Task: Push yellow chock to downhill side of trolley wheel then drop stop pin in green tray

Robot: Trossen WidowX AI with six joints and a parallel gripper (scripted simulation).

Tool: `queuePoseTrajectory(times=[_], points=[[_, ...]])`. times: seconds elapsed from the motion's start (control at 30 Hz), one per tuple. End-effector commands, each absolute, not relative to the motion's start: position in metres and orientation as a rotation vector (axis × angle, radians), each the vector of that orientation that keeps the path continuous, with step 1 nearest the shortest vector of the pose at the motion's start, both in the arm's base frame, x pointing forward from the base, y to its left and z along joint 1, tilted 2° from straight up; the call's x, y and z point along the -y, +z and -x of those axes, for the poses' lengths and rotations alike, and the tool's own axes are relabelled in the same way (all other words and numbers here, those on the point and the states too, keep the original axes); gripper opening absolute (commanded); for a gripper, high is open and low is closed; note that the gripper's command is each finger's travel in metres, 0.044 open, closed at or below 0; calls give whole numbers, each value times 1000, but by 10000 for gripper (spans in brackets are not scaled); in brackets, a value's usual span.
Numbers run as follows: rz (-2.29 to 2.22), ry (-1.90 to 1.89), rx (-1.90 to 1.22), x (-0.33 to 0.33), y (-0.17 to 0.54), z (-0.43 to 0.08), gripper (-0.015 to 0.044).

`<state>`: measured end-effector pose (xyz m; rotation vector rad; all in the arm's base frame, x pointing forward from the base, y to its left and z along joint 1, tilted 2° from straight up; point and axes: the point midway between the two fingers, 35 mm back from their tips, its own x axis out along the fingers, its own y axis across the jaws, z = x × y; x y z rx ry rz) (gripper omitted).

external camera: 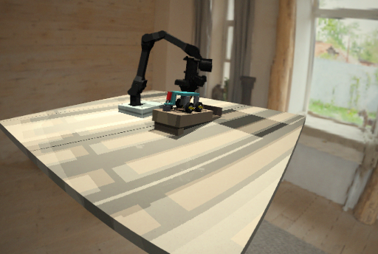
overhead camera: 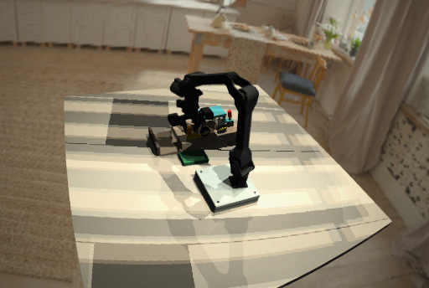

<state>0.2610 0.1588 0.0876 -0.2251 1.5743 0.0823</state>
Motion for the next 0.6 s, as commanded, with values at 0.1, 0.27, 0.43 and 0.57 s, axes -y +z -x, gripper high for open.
queuePoseTrajectory(times=[0.1,0.27,0.43,0.57], points=[[224,79,-1562,-162,111,-261,190],[224,79,-1562,-164,129,-262,190],[224,85,-1568,-165,133,-261,216],[220,85,-1565,-165,134,-261,269]])
